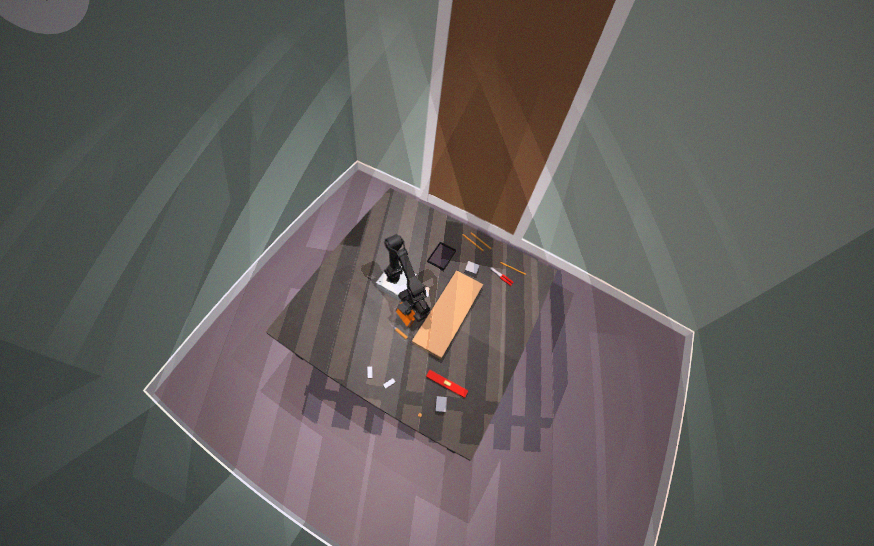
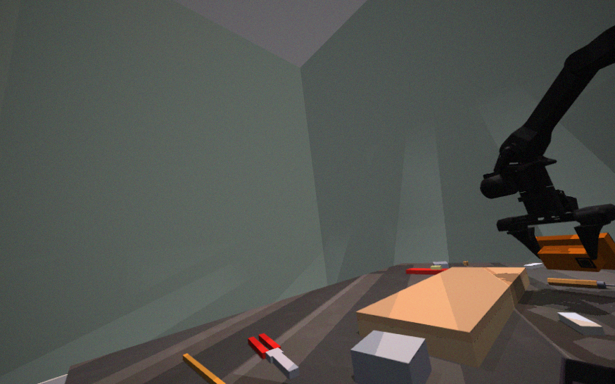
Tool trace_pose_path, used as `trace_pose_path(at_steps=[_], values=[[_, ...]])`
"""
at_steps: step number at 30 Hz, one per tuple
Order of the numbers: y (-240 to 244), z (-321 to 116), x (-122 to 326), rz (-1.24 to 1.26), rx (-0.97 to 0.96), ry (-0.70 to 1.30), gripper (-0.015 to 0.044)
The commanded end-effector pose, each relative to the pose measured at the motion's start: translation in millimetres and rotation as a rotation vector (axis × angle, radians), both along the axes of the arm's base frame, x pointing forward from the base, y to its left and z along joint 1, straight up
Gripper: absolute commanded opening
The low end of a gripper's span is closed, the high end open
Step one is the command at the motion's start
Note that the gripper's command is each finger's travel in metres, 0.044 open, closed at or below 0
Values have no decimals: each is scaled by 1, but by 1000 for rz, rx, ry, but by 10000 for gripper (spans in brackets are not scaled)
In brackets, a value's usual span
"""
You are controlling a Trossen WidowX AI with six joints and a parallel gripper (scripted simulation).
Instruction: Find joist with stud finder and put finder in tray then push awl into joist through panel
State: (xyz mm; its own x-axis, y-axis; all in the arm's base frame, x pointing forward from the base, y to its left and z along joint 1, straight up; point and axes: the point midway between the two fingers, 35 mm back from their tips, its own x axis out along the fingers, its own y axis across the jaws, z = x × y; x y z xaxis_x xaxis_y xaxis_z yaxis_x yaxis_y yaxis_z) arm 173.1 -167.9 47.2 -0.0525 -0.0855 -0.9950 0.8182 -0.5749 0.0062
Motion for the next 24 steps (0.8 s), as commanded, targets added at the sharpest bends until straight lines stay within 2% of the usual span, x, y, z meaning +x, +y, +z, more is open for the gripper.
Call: trace_pose_path(at_steps=[1, 24], values=[[-2, 6, 1, 3, -11, -8, 0], [-3, 2, -2, 4, 102, -71, 0]])
